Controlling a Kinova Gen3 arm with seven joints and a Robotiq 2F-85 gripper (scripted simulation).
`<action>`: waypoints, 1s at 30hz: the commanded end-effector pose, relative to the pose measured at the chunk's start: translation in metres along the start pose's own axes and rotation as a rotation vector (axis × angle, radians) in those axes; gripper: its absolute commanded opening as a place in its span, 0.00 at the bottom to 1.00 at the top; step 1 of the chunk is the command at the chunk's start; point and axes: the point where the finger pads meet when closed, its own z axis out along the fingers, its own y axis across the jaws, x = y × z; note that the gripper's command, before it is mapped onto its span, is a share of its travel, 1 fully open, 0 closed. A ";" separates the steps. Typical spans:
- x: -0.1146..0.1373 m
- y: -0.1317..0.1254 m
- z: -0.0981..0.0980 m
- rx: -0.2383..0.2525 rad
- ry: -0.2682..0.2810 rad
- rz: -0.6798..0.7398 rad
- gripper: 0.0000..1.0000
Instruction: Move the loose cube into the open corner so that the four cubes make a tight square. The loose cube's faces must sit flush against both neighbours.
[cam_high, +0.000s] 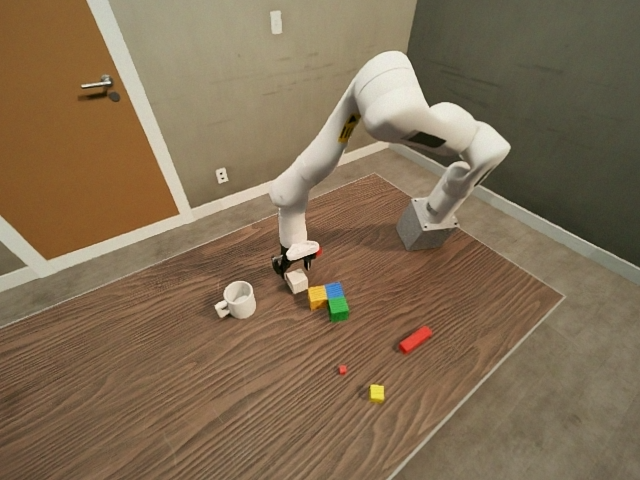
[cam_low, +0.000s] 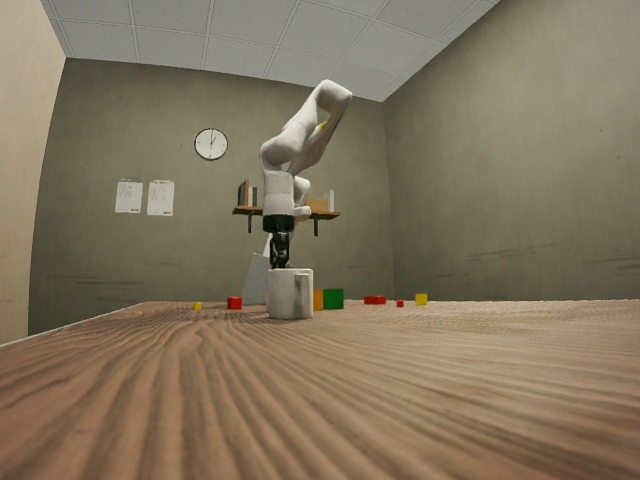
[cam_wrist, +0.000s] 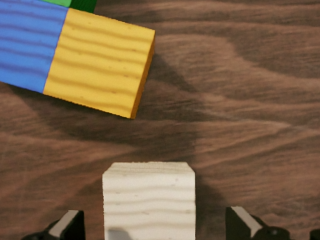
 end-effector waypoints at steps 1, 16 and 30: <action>-0.002 0.001 -0.001 -0.002 0.000 0.002 0.83; -0.002 -0.004 -0.001 0.001 0.001 0.004 0.83; -0.002 -0.004 -0.001 0.001 0.001 0.004 0.83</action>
